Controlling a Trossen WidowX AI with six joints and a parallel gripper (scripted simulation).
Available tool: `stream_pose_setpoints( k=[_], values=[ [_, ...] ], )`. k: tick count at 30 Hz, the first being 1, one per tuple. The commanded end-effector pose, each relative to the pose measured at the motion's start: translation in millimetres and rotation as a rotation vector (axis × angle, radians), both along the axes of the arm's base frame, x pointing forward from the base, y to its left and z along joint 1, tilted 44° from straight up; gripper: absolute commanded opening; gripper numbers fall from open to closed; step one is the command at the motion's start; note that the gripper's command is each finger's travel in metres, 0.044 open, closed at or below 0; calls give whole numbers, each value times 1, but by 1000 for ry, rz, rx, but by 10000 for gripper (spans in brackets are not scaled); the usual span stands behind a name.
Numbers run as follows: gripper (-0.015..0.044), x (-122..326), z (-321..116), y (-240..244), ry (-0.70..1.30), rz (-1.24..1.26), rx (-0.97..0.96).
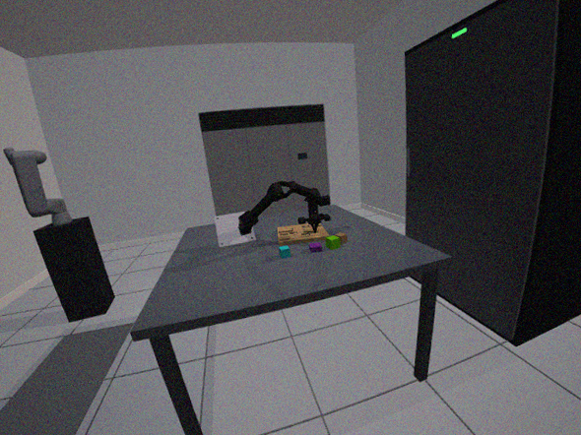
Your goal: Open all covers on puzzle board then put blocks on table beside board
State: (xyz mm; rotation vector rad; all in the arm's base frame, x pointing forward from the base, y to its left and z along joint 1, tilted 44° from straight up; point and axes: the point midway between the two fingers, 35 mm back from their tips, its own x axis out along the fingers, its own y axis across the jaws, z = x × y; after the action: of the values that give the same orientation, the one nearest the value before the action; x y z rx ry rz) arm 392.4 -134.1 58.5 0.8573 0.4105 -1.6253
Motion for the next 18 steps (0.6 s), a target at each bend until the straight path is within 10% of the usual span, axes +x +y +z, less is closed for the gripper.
stream_pose_setpoints(
  k=[1,18],
  values=[
    [0,4,-3,1,2,-4,-4],
    [0,19,-11,8,1,-4,-3]
  ],
)
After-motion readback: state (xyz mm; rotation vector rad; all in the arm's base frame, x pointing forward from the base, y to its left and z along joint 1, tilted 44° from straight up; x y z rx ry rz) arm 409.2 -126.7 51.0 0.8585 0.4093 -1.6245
